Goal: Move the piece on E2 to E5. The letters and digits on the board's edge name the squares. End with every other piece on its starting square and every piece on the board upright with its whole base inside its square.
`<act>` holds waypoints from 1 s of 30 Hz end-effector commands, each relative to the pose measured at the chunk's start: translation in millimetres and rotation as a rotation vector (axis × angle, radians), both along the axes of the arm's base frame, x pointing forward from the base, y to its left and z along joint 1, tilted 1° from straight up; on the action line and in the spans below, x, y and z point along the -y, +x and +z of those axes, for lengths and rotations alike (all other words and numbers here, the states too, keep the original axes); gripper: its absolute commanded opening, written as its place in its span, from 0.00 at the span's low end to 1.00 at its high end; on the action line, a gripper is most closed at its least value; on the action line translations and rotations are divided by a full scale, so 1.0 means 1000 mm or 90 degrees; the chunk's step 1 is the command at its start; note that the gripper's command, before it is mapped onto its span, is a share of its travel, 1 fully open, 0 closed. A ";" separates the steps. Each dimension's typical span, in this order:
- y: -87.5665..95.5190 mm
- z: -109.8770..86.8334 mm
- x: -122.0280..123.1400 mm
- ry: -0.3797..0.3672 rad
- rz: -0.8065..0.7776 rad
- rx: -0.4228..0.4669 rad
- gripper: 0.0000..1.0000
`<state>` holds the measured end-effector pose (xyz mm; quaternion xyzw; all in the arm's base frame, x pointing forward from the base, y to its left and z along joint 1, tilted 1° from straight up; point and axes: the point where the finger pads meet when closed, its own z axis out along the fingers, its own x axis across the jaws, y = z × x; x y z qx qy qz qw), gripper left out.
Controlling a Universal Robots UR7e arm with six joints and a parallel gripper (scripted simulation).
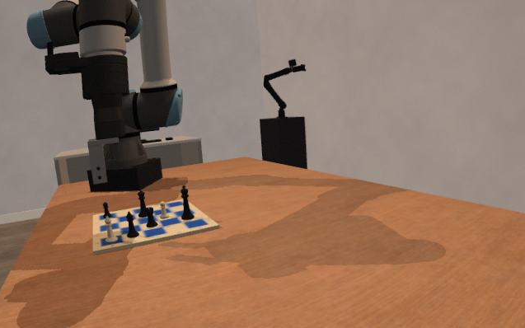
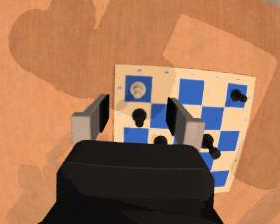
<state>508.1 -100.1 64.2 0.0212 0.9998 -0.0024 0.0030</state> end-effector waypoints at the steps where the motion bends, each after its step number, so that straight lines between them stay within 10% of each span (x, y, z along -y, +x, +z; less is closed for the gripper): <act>1: 0.000 0.001 0.000 0.000 0.000 0.001 1.00; 30: 0.000 0.072 0.000 0.000 0.000 0.001 1.00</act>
